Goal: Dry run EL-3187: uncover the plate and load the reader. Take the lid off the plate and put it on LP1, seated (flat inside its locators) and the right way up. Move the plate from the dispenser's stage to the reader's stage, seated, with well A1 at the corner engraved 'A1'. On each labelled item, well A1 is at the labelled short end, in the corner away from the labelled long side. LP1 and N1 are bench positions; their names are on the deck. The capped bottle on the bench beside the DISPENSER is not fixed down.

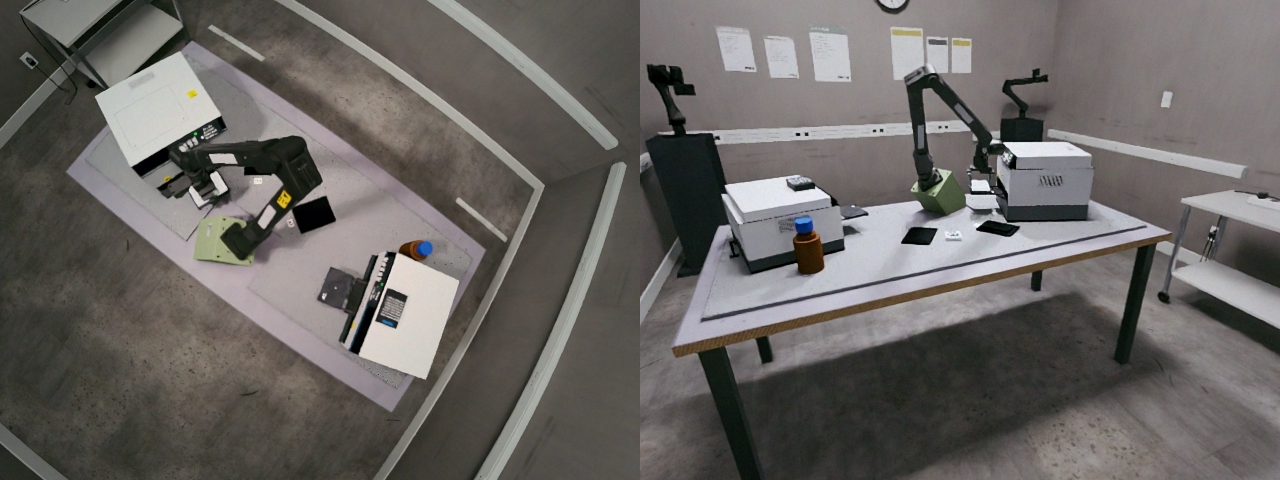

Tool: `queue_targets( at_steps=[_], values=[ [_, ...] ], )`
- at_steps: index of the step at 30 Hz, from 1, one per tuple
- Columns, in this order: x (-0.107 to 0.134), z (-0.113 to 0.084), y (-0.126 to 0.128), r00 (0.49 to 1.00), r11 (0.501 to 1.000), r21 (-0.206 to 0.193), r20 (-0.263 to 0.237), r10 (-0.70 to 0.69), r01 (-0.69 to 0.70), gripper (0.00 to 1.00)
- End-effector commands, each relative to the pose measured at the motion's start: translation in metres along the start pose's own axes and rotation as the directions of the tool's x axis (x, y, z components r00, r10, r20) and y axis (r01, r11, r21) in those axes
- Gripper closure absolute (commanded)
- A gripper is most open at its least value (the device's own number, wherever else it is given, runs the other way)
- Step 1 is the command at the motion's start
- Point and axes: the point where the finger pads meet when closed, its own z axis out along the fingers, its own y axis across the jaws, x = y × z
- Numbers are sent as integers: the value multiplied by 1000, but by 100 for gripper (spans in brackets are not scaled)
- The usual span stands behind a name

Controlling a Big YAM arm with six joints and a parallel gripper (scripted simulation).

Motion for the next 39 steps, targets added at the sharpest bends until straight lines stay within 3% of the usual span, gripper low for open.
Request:
queue_targets(
  at_steps=[1, 39],
  values=[
    [-1, -8, -20, 1000, 999, 36, 9, 16, -16, 14],
    [0, 3, -17, 1000, 1000, 29, 9, 6, -6, 14]
  ],
)
